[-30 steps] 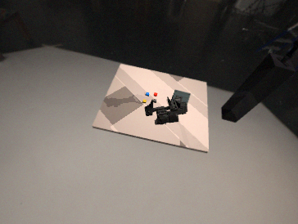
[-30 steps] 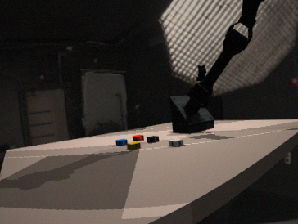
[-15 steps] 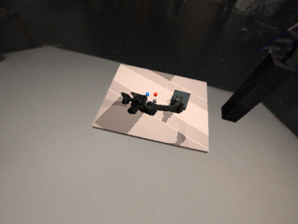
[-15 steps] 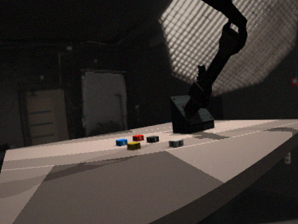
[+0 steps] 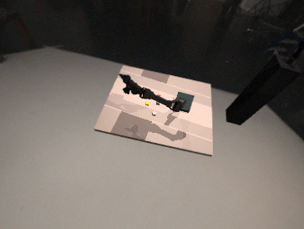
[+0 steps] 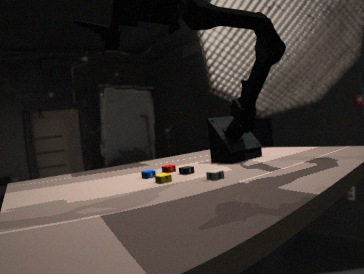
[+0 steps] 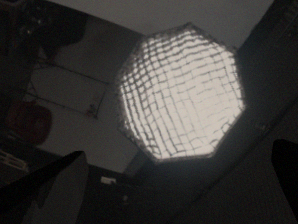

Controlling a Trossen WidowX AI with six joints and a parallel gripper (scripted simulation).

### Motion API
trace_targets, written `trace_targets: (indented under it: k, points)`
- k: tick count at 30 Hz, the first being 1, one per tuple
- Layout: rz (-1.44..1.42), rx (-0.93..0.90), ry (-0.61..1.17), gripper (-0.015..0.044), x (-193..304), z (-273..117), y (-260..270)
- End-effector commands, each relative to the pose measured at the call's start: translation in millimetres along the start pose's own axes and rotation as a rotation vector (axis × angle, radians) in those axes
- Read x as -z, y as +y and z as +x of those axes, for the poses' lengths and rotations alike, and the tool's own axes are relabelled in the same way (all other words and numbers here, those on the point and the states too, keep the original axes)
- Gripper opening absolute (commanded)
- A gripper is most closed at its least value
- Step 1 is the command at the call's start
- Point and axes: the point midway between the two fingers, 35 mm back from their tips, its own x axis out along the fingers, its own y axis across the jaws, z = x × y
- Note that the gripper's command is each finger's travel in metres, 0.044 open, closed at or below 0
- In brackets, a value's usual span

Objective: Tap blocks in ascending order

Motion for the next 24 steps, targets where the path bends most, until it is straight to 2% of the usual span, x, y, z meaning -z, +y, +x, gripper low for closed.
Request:
trace_targets:
  k: [1,6,10,15,20,22,24]
  points:
    - [0.007,-0.220,0.056,0.0400,42,14,63]
    - [0.077,-0.569,0.150,0.0400,106,6,156]
    - [0.200,-0.864,0.243,0.0400,154,-27,226]
    - [0.478,-1.264,0.393,0.0400,198,-102,302]
    - [0.987,-1.695,0.604,0.0400,207,-207,342]
    - [1.142,-1.787,0.661,0.0400,202,-229,343]
    - [1.159,-1.796,0.667,0.0400,202,-231,342]
